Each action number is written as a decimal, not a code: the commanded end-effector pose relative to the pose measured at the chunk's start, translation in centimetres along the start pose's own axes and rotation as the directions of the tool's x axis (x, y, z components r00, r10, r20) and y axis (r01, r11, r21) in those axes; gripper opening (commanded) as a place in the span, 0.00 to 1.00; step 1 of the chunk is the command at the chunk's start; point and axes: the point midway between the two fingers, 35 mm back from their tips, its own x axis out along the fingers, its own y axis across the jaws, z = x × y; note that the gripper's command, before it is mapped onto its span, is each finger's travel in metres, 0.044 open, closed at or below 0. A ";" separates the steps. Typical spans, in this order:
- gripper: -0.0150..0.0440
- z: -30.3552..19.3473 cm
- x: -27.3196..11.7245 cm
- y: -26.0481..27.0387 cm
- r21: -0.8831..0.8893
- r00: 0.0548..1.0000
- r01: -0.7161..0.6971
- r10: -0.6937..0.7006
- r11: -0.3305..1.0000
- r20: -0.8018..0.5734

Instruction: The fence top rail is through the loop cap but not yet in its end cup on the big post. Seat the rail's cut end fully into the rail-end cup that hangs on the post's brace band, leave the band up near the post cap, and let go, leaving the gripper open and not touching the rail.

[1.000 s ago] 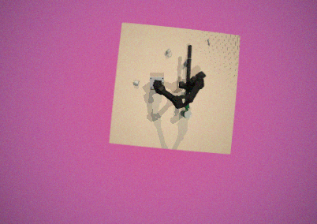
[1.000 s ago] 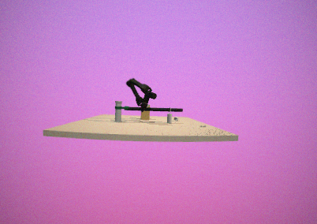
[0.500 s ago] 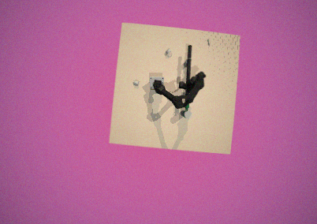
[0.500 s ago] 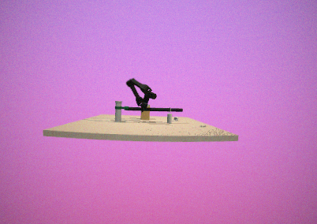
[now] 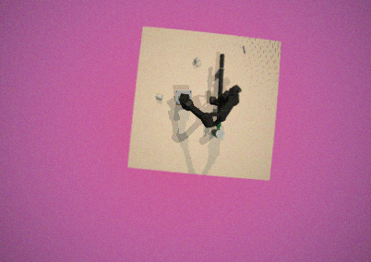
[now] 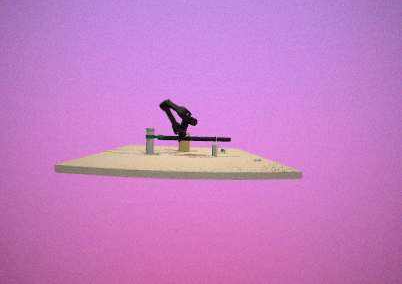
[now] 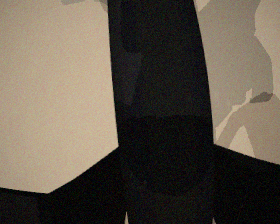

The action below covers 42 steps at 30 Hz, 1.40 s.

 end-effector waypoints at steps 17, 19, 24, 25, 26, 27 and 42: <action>0.25 1.6 -0.4 0.6 0.008 1.000 -0.015 0.015 1.000 0.004; 0.25 1.7 -0.4 0.7 0.008 1.000 -0.015 0.015 1.000 0.004; 0.25 1.9 -0.4 0.8 0.008 1.000 -0.015 0.015 1.000 0.004; 0.25 2.0 -0.3 0.8 0.008 1.000 -0.015 0.015 1.000 0.004; 0.25 2.0 -0.3 0.8 0.008 1.000 -0.015 0.015 1.000 0.004; 0.25 2.1 -0.3 0.8 0.008 1.000 -0.015 0.015 1.000 0.004; 0.25 2.9 0.0 0.7 0.008 1.000 -0.015 0.015 1.000 0.005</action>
